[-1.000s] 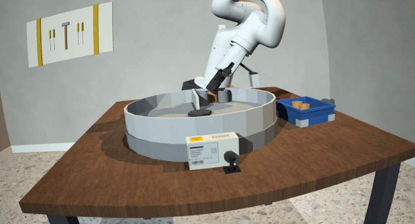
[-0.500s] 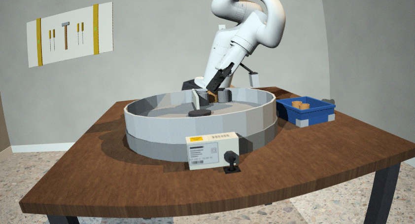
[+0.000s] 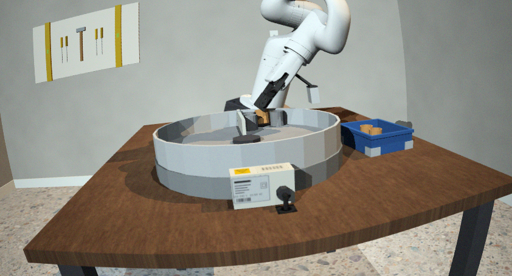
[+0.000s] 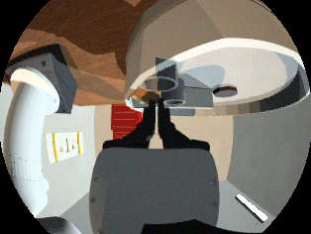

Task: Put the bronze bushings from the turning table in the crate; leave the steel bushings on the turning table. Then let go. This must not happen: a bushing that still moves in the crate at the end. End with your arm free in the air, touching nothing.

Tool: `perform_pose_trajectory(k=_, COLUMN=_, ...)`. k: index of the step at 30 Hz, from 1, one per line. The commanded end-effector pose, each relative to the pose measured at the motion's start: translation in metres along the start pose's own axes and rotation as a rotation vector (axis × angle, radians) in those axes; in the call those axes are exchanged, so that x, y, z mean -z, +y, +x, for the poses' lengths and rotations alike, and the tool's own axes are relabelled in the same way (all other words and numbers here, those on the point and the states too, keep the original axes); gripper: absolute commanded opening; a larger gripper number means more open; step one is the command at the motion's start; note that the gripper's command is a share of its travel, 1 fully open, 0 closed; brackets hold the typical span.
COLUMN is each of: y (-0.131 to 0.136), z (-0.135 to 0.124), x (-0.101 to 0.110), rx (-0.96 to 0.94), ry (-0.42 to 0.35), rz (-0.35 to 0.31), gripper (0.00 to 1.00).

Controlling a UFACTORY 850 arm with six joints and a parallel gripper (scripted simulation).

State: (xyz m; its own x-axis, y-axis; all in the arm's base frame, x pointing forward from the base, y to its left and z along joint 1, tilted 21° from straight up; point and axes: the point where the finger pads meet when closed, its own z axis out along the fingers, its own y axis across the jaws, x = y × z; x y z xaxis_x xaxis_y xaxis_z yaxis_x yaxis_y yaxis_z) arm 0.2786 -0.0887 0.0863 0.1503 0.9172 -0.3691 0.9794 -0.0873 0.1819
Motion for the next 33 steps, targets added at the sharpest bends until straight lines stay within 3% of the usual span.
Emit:
perform_pose_trajectory(k=1, y=0.0, z=-0.014, x=0.017, rx=0.0, ry=-0.001, rz=0.003, gripper=0.0)
perform_pose_trajectory(k=15, y=0.0, z=-0.039, x=0.047, rx=0.0, ry=-0.001, rz=0.003, gripper=0.0)
perform_pose_trajectory(k=31, y=0.0, z=-0.041, x=0.049, rx=0.0, ry=-0.001, rz=0.003, gripper=0.0)
perform_pose_trajectory(k=32, y=0.0, z=-0.041, x=0.049, rx=0.0, ry=-0.001, rz=0.003, gripper=0.1)
perform_pose_trajectory(k=33, y=0.0, z=-0.041, x=0.049, rx=0.0, ry=-0.001, rz=0.003, gripper=0.1)
